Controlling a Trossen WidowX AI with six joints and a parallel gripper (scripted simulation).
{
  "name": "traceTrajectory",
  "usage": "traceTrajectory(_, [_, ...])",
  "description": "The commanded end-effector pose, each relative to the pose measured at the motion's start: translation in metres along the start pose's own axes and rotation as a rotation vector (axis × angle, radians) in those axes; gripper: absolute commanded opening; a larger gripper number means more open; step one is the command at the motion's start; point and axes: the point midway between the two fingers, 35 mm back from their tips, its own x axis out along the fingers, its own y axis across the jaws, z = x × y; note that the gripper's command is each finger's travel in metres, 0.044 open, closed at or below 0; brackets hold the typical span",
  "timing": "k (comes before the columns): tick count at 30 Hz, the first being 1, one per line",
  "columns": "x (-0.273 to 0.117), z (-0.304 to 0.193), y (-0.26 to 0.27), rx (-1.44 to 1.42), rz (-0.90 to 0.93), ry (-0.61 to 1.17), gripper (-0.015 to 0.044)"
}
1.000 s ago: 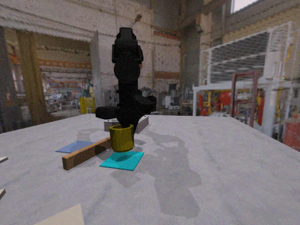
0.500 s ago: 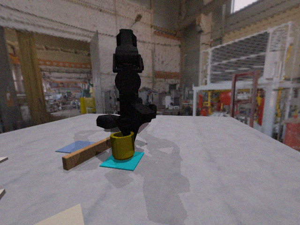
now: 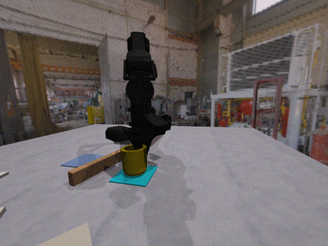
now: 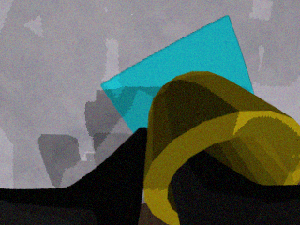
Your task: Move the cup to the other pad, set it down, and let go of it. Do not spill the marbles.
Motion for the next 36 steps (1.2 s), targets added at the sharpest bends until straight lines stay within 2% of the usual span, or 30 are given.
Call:
traceTrajectory(1, [-0.001,0.0,0.0,0.0,0.0,-0.001,0.0053])
traceTrajectory(5, [-0.001,0.0,0.0,0.0,0.0,-0.001,0.0147])
traceTrajectory(14, [-0.003,0.0,0.0,0.0,0.0,-0.001,0.0147])
traceTrajectory(36, [-0.037,0.001,-0.001,0.003,0.002,-0.001,0.0147])
